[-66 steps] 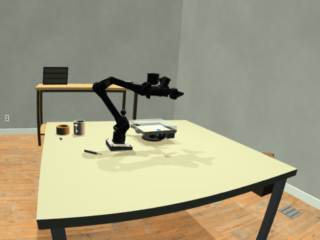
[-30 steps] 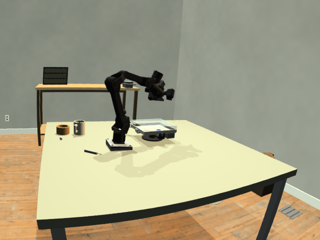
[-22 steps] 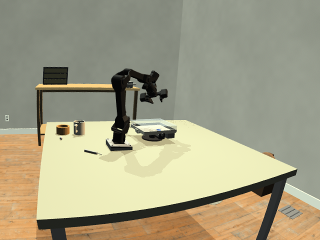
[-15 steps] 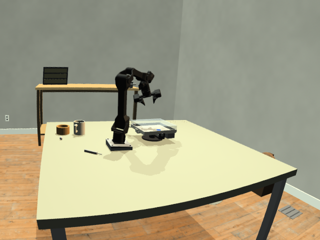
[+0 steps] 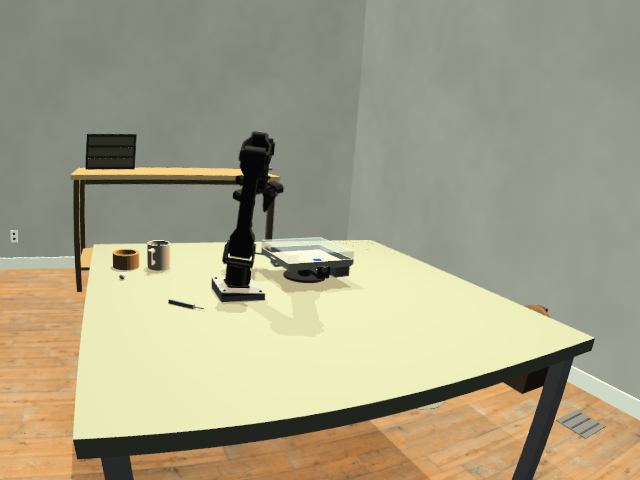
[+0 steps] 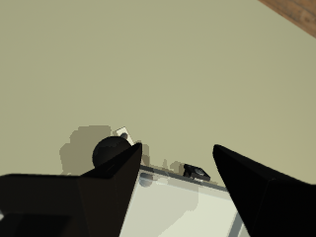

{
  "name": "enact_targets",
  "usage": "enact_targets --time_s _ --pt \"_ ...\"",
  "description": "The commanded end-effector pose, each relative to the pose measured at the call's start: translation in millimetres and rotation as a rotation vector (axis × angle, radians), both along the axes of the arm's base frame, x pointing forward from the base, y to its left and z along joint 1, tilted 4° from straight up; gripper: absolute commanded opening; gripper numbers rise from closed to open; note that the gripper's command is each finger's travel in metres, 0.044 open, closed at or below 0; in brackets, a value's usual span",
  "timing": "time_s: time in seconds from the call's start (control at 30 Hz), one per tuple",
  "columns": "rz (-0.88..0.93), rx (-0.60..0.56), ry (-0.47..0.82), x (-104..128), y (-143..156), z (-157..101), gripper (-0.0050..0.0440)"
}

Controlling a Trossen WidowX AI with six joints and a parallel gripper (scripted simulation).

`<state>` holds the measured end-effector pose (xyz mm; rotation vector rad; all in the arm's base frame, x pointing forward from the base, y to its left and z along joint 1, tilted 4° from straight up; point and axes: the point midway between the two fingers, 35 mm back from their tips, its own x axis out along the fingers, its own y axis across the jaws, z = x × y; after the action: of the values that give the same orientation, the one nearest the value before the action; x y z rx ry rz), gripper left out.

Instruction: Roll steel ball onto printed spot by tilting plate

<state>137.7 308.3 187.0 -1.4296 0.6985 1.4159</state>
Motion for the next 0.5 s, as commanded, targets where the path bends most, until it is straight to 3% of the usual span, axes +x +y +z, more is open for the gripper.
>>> enact_targets --time_s 0.0,0.03,0.1,0.23,0.4,0.47 --pt "0.121 -0.091 0.015 -23.0 5.2 -4.8 0.0300" --pt "0.121 -0.091 0.015 -23.0 5.2 -4.8 0.0300" --pt "0.288 -0.210 0.033 -55.9 7.0 -8.4 0.0300" --pt "0.424 -0.307 0.044 -82.0 5.8 -10.0 0.0300" --pt "0.424 -0.307 0.044 -82.0 5.8 -10.0 0.0300" --pt "0.424 -0.307 0.044 -67.8 -5.5 -8.3 0.0300"
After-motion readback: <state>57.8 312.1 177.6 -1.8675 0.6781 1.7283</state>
